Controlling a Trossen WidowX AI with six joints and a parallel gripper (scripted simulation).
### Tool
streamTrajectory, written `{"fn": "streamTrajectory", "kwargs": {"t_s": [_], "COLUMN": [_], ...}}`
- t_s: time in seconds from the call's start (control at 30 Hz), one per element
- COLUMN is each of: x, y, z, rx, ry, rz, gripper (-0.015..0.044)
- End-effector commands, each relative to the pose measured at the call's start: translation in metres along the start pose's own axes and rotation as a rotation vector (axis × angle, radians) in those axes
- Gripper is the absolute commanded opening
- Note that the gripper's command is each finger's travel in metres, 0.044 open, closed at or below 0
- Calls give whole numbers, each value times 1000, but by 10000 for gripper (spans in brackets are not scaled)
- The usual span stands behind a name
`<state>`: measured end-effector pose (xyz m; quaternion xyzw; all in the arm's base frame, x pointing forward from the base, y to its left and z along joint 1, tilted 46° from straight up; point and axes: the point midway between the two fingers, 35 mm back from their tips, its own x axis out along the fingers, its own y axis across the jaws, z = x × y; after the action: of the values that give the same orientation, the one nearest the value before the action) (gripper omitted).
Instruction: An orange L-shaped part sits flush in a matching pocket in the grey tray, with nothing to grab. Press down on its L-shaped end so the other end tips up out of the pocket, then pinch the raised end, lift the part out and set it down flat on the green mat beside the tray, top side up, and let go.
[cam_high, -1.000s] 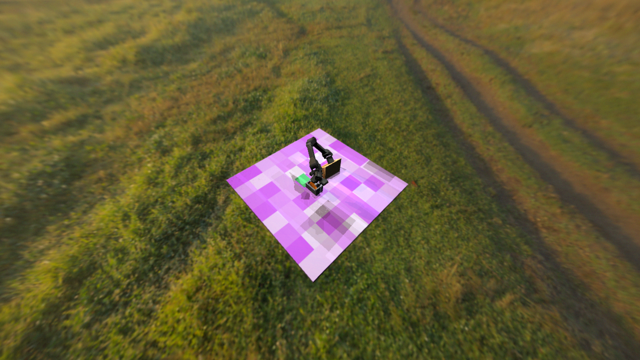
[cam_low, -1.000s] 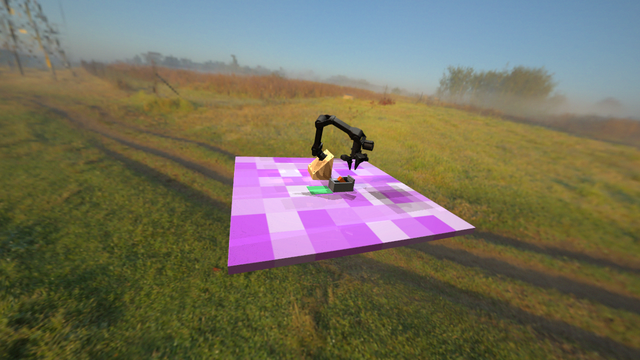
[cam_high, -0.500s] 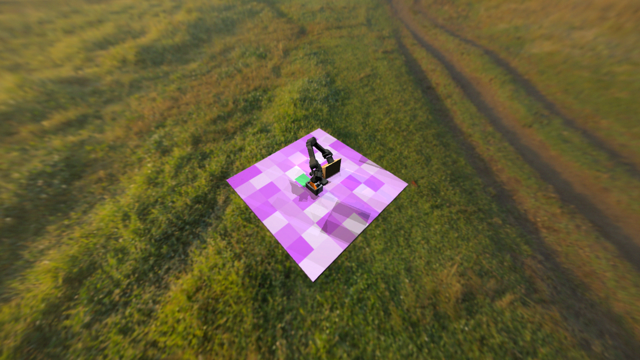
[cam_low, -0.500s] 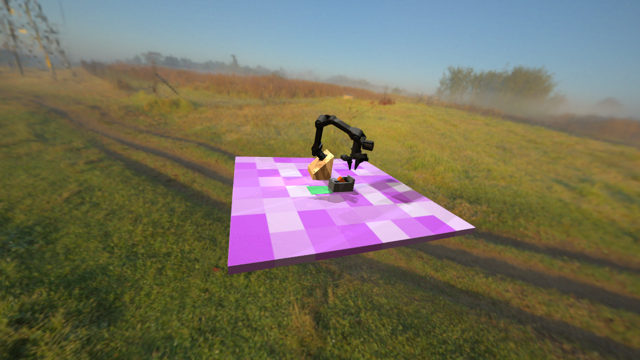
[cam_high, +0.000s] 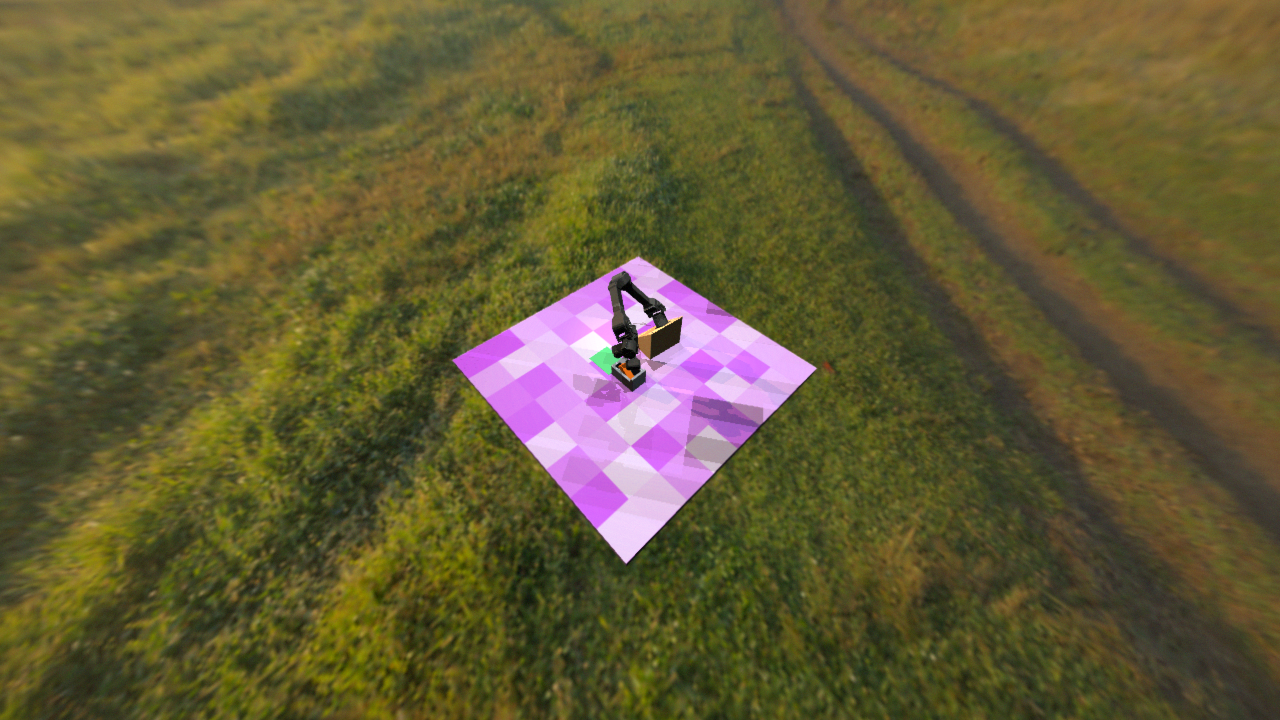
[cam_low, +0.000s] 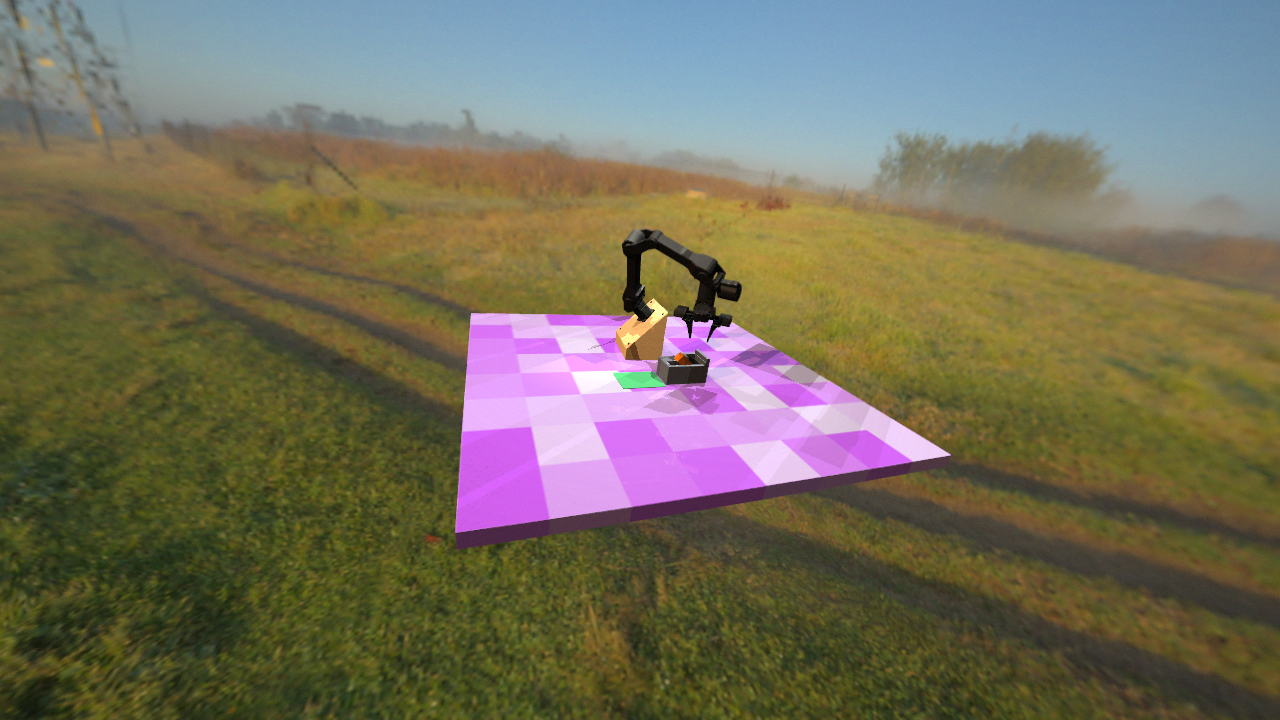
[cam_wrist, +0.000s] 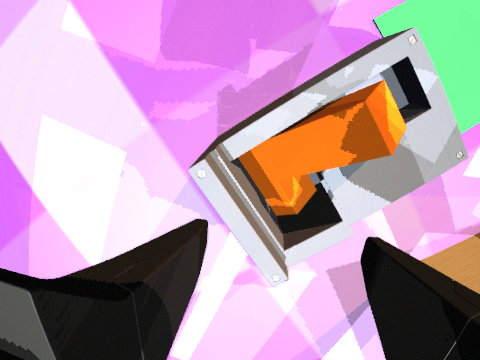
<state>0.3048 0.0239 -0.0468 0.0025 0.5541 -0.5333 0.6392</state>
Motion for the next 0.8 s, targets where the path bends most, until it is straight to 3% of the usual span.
{"fn": "streamTrajectory", "kwargs": {"t_s": [0.0, 0.6, 0.77], "x": [-1, -1, 17], "y": [-32, -35, -35], "z": [29, 32, 32], "rx": [841, 911, 912], "ry": [-10, -10, -11], "rz": [-4, -4, -4], "gripper": [280, 280, 280]}}
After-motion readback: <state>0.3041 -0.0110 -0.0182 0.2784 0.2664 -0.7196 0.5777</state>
